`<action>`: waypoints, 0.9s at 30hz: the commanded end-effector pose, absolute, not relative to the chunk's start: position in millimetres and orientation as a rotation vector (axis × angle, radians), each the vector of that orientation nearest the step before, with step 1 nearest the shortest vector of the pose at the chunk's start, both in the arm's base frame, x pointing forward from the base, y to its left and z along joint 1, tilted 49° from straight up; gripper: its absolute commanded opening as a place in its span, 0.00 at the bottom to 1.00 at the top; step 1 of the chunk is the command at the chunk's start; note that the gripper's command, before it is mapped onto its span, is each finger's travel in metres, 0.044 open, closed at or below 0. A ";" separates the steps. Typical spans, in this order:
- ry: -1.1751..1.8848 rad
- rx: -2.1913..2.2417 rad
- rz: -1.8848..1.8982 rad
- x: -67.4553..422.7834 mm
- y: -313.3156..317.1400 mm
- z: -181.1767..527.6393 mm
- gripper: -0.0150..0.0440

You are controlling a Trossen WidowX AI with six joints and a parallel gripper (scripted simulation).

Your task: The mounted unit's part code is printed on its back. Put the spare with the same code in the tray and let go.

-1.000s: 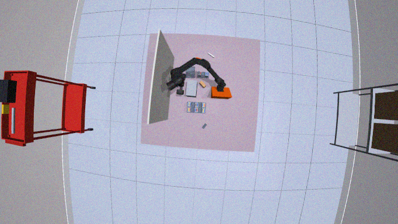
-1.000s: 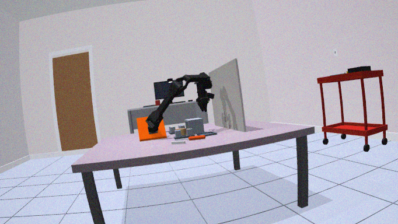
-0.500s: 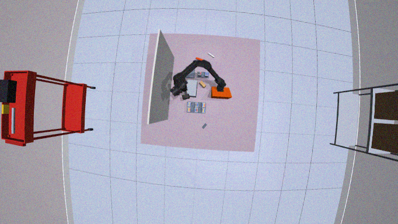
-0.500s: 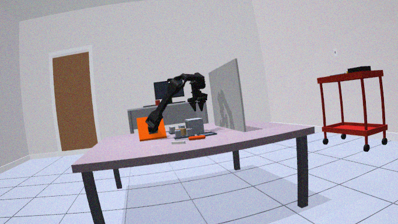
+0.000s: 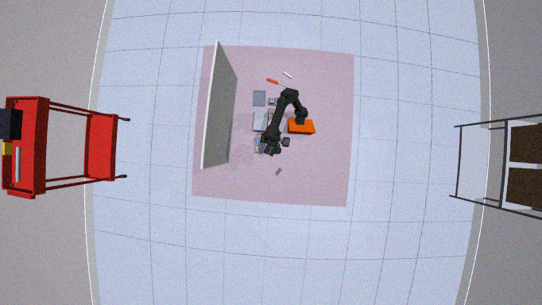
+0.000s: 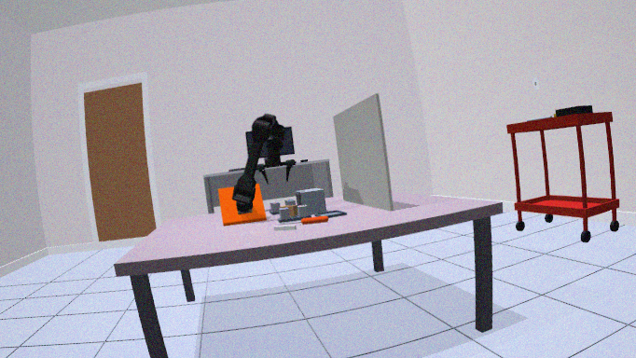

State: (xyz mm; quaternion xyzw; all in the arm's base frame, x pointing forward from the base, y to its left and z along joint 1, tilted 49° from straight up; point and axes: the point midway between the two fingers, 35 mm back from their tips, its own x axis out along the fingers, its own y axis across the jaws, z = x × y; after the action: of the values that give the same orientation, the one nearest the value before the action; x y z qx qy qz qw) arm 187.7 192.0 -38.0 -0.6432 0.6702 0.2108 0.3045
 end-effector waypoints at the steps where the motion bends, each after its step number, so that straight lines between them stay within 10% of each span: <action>1: 1.792 -1.771 0.661 173.7 189.1 -45.3 1.00; 6: 1.792 -1.771 0.661 173.7 189.1 -45.3 1.00; 12: 1.792 -1.771 0.660 170.7 166.1 -70.2 0.76; 27: 1.791 -1.771 0.660 170.4 157.8 -78.8 0.76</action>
State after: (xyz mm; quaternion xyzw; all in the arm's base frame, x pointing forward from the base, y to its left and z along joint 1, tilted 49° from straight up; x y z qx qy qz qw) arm 170.0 162.1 -75.6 -0.6538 0.6637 0.2444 0.2690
